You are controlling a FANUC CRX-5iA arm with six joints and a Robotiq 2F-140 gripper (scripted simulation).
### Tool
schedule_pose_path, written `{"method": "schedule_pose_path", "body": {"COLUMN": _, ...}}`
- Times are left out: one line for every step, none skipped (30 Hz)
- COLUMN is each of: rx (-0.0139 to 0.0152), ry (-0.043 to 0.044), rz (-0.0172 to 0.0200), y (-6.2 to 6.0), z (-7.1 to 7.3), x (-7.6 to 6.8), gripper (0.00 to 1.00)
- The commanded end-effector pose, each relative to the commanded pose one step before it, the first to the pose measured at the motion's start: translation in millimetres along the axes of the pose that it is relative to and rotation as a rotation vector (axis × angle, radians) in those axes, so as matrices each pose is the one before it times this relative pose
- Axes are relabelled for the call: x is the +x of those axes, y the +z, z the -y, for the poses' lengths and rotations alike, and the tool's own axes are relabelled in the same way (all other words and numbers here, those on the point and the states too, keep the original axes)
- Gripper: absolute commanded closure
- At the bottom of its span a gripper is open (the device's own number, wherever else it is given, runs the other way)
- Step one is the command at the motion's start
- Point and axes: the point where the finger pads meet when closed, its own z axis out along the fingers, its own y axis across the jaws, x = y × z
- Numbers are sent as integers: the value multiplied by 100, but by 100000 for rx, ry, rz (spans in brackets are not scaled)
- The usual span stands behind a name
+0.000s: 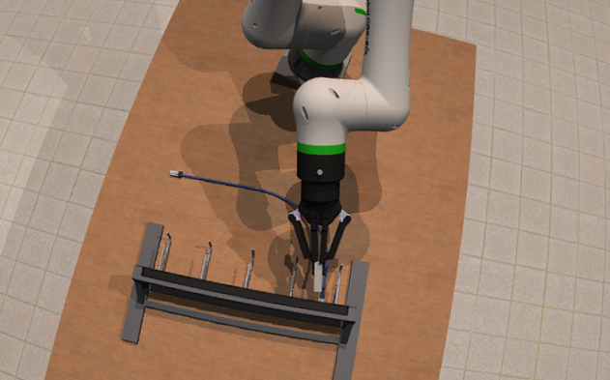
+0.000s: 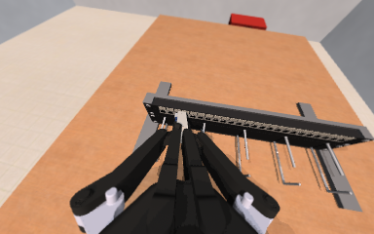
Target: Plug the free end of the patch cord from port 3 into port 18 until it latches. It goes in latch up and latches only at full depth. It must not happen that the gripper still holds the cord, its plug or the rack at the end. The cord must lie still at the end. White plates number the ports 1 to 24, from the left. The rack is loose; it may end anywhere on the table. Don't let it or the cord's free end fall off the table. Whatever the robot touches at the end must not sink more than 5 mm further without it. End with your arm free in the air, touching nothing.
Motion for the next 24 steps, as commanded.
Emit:
{"method": "schedule_pose_path", "body": {"rx": -14694, "ry": -563, "rz": -7329, "y": -2, "z": 35, "x": 20, "gripper": 100}}
{"method": "schedule_pose_path", "body": {"rx": 0, "ry": 0, "rz": 0, "y": 0, "z": 0, "x": 0, "gripper": 100}}
{"method": "schedule_pose_path", "body": {"rx": 0, "ry": 0, "rz": 0, "y": 0, "z": 0, "x": 0, "gripper": 100}}
{"method": "schedule_pose_path", "body": {"rx": 0, "ry": 0, "rz": 0, "y": 0, "z": 0, "x": 0, "gripper": 100}}
{"method": "schedule_pose_path", "body": {"rx": 0, "ry": 0, "rz": 0, "y": 0, "z": 0, "x": 0, "gripper": 100}}
{"method": "schedule_pose_path", "body": {"rx": 0, "ry": 0, "rz": 0, "y": 0, "z": 0, "x": 0, "gripper": 100}}
{"method": "schedule_pose_path", "body": {"rx": 0, "ry": 0, "rz": 0, "y": 0, "z": 0, "x": 0, "gripper": 100}}
{"method": "schedule_pose_path", "body": {"rx": 0, "ry": 0, "rz": 0, "y": 0, "z": 0, "x": 0, "gripper": 100}}
{"method": "schedule_pose_path", "body": {"rx": 0, "ry": 0, "rz": 0, "y": 0, "z": 0, "x": 0, "gripper": 100}}
{"method": "schedule_pose_path", "body": {"rx": 0, "ry": 0, "rz": 0, "y": 0, "z": 0, "x": 0, "gripper": 100}}
{"method": "schedule_pose_path", "body": {"rx": 0, "ry": 0, "rz": 0, "y": 0, "z": 0, "x": 0, "gripper": 100}}
{"method": "schedule_pose_path", "body": {"rx": 0, "ry": 0, "rz": 0, "y": 0, "z": 0, "x": 0, "gripper": 100}}
{"method": "schedule_pose_path", "body": {"rx": 0, "ry": 0, "rz": 0, "y": 0, "z": 0, "x": 0, "gripper": 100}}
{"method": "schedule_pose_path", "body": {"rx": 0, "ry": 0, "rz": 0, "y": -7, "z": 0, "x": 0, "gripper": 100}}
{"method": "schedule_pose_path", "body": {"rx": -1, "ry": -1, "rz": 0, "y": -48, "z": 0, "x": 0, "gripper": 100}}
{"method": "schedule_pose_path", "body": {"rx": -1, "ry": -1, "rz": -1, "y": -120, "z": 0, "x": 1, "gripper": 100}}
{"method": "schedule_pose_path", "body": {"rx": 0, "ry": 1, "rz": 0, "y": -217, "z": 0, "x": 0, "gripper": 100}}
{"method": "schedule_pose_path", "body": {"rx": 0, "ry": 0, "rz": 0, "y": 0, "z": 0, "x": 0, "gripper": 100}}
{"method": "schedule_pose_path", "body": {"rx": 0, "ry": 0, "rz": 0, "y": 0, "z": 0, "x": 0, "gripper": 100}}
{"method": "schedule_pose_path", "body": {"rx": -1, "ry": -1, "rz": -1, "y": -324, "z": 0, "x": 1, "gripper": 100}}
{"method": "schedule_pose_path", "body": {"rx": 0, "ry": 0, "rz": 0, "y": -436, "z": 0, "x": 0, "gripper": 100}}
{"method": "schedule_pose_path", "body": {"rx": 0, "ry": 0, "rz": 0, "y": -541, "z": 0, "x": 0, "gripper": 100}}
{"method": "schedule_pose_path", "body": {"rx": 1, "ry": 1, "rz": 1, "y": -636, "z": 0, "x": -1, "gripper": 100}}
{"method": "schedule_pose_path", "body": {"rx": -1, "ry": -1, "rz": -1, "y": -714, "z": 0, "x": 0, "gripper": 100}}
